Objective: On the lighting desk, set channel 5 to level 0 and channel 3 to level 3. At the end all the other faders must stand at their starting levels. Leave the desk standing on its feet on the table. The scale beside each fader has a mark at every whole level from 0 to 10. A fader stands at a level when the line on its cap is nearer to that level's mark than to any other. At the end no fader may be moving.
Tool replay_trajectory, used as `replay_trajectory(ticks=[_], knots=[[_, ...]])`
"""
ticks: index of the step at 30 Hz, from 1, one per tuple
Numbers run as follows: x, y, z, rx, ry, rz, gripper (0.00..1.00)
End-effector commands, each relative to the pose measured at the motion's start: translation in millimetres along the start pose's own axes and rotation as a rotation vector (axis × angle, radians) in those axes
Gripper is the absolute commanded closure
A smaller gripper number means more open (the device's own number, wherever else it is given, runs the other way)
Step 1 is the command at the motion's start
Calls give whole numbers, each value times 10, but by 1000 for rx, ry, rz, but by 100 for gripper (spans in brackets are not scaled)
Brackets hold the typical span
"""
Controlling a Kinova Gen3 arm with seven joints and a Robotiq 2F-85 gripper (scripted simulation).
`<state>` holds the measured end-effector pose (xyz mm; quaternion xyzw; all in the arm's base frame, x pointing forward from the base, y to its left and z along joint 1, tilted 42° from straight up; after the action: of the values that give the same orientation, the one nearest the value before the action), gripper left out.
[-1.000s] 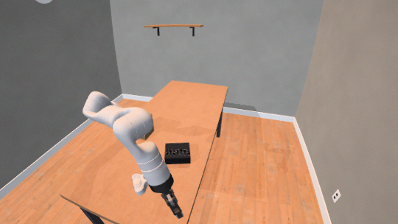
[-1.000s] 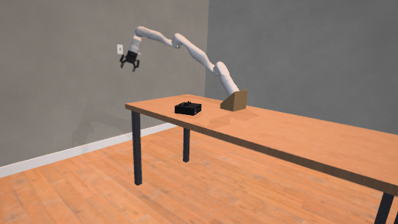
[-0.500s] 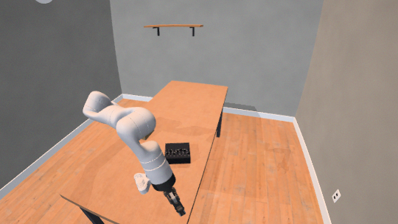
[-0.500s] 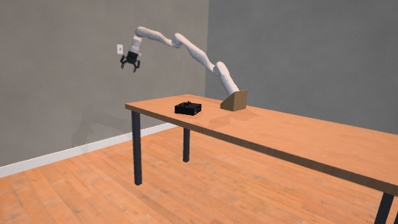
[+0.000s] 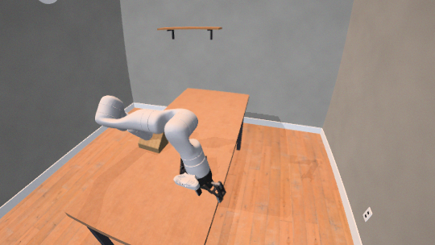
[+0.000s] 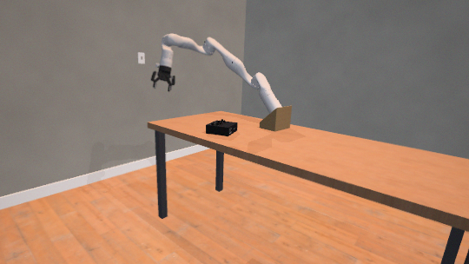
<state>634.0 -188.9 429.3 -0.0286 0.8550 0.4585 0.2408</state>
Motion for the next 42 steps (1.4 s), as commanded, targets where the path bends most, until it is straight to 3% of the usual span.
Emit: replay_trajectory(ticks=[1,6,9,12,13,16,17,21,24,26,33,42], knots=[[212,-57,361,-6,143,23,0],[756,-165,927,-22,445,88,0],[756,-165,927,-22,445,88,0],[1223,-213,1291,-34,685,131,0],[1223,-213,1291,-34,685,131,0],[1703,-236,1574,-44,924,169,0],[1703,-236,1574,-44,924,169,0],[2306,-241,1814,-52,1222,211,0],[2690,-235,1904,-55,1416,235,0],[2690,-235,1904,-55,1416,235,0],[3275,-217,1946,-53,1727,271,0],[3462,-210,1932,-50,1833,283,0]])
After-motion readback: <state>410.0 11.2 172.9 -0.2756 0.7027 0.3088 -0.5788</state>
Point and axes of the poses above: the point where the finger pads meet when closed, its own y axis back along the fingers, its own x axis across the jaws, z = x × y, the point moved 2 cm from there along y, back along the fingers, and after that the axes turned 15 degrees about -y, right-handed, at the moved point
